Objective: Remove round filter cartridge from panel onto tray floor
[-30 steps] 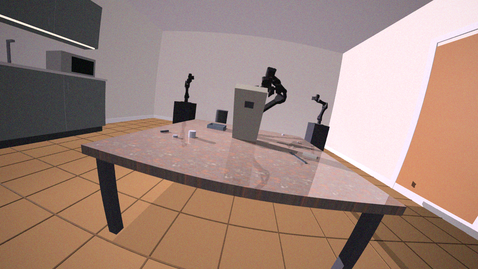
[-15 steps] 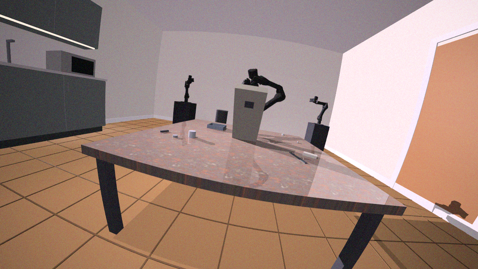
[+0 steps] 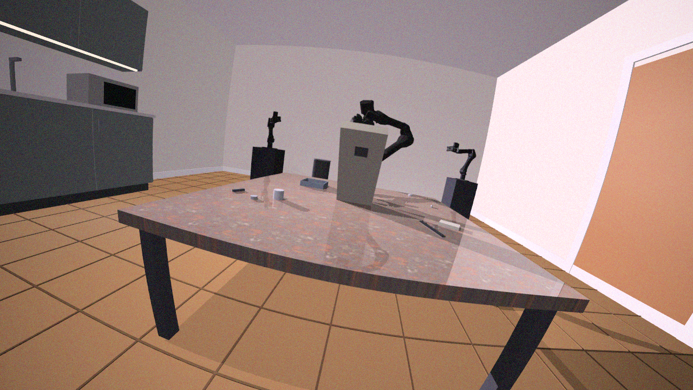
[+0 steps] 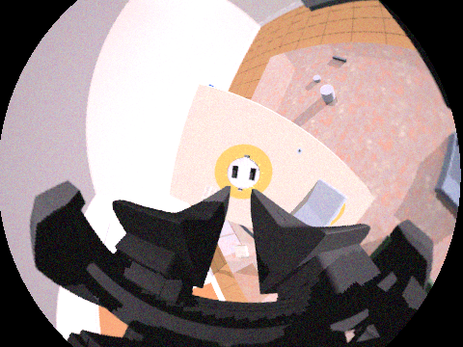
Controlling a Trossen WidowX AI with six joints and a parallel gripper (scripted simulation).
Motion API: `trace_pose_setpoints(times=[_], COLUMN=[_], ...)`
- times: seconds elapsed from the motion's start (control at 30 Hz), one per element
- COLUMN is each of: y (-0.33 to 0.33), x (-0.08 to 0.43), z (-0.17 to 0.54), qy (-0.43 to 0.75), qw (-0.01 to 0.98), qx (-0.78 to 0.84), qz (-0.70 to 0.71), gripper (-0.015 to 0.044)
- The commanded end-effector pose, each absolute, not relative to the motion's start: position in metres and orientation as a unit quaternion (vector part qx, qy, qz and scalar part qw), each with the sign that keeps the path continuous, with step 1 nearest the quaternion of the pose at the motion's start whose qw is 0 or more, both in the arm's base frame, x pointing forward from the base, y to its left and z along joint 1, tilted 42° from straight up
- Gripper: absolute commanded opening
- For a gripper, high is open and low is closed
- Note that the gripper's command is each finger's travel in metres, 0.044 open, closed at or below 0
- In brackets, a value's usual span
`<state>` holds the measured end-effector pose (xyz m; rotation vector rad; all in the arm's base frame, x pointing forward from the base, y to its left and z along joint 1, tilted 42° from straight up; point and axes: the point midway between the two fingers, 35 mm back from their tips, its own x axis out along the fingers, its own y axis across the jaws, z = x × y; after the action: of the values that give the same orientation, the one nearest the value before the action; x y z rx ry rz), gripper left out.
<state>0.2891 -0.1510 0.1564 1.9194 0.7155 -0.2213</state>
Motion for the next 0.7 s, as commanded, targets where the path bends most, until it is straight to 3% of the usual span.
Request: trace_pose_setpoints(times=[0.0, 0.67], y=[-0.147, -0.134], x=[0.293, 0.319], z=[0.149, 0.136], qy=[0.300, 0.299], qw=[0.509, 0.509], qx=[0.801, 0.802], qz=[-0.096, -0.094], gripper=[0.0092, 0.0092])
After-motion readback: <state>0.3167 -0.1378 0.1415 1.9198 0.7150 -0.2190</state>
